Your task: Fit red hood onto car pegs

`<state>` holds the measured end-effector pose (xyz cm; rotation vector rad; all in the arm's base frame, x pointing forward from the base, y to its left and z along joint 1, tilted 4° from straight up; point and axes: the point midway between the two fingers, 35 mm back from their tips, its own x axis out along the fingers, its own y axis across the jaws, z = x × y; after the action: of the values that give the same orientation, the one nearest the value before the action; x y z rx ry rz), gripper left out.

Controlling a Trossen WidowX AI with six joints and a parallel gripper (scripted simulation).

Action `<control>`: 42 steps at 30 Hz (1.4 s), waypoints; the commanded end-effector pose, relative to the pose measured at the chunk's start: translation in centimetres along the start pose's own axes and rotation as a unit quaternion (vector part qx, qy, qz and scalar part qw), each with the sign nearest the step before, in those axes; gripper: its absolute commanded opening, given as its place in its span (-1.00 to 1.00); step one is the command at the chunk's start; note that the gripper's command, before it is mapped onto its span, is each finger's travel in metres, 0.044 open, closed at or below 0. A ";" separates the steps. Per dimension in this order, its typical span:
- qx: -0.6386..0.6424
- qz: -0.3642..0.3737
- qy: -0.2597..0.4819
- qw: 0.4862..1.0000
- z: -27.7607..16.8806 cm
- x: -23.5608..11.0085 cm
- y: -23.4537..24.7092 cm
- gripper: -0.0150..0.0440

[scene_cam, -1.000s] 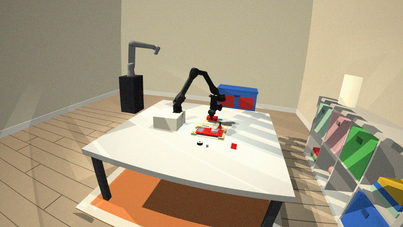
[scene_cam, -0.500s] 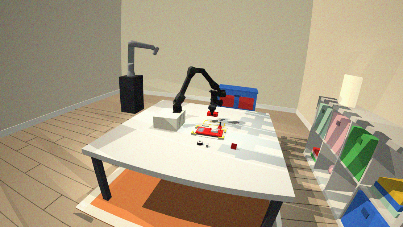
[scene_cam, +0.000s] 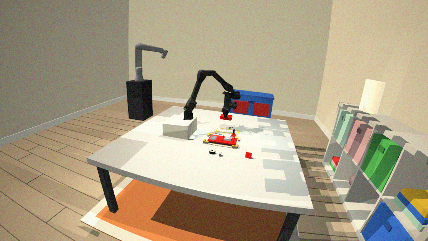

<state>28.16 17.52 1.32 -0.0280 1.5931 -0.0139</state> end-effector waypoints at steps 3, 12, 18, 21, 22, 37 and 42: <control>0.000 0.000 0.000 1.000 0.1 -0.2 0.0 -0.49; 0.001 0.000 -0.002 1.000 1.8 -0.3 -2.5 -0.49; 0.002 0.000 -0.003 1.000 2.9 -0.4 -4.4 -0.49; 0.002 -0.001 -0.004 1.000 3.4 -0.4 -5.4 -0.49; 0.002 -0.001 -0.004 1.000 3.6 -0.4 -5.7 -0.49; 0.004 -0.003 -0.006 1.000 5.6 -0.6 -10.9 -0.49; 0.004 -0.004 -0.006 1.000 6.0 -0.6 -12.8 -0.49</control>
<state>34.01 5.85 2.06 -0.0186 1.5812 -0.0246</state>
